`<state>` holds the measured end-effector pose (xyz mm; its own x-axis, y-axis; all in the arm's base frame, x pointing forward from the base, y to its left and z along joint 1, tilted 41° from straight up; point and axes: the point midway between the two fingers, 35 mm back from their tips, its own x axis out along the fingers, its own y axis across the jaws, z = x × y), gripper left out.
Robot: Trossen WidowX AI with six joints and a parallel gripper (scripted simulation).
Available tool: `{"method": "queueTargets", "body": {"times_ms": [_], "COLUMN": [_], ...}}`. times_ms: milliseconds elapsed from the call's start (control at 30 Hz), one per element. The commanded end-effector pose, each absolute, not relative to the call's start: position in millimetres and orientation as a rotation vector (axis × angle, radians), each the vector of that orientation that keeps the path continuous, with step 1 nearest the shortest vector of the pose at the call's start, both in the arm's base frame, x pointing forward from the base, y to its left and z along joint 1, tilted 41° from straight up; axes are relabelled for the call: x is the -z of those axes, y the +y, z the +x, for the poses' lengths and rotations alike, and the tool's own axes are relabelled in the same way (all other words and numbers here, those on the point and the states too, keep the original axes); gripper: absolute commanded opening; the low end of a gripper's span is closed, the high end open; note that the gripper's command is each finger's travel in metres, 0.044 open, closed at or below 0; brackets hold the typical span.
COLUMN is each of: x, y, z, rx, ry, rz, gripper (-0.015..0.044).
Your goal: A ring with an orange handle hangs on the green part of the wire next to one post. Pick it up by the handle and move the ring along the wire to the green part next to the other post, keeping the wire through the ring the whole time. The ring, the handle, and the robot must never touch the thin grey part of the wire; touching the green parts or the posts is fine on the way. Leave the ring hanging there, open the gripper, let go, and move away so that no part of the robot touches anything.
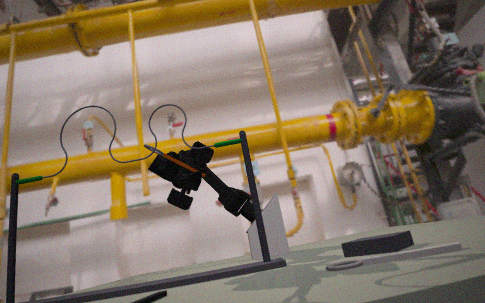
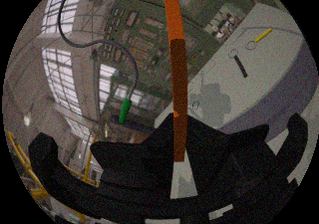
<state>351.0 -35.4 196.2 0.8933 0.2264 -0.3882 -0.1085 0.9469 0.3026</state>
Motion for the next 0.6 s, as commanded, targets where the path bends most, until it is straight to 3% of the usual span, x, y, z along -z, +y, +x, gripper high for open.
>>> {"method": "queueTargets", "body": {"times_ms": [0,567], "x": [-200,-233], "y": [-20,31], "z": [350,350], "rx": [-0.207,-0.316], "ry": [0.425,0.378], "rz": [0.382,0.793], "gripper": [-0.015,-0.015]}}
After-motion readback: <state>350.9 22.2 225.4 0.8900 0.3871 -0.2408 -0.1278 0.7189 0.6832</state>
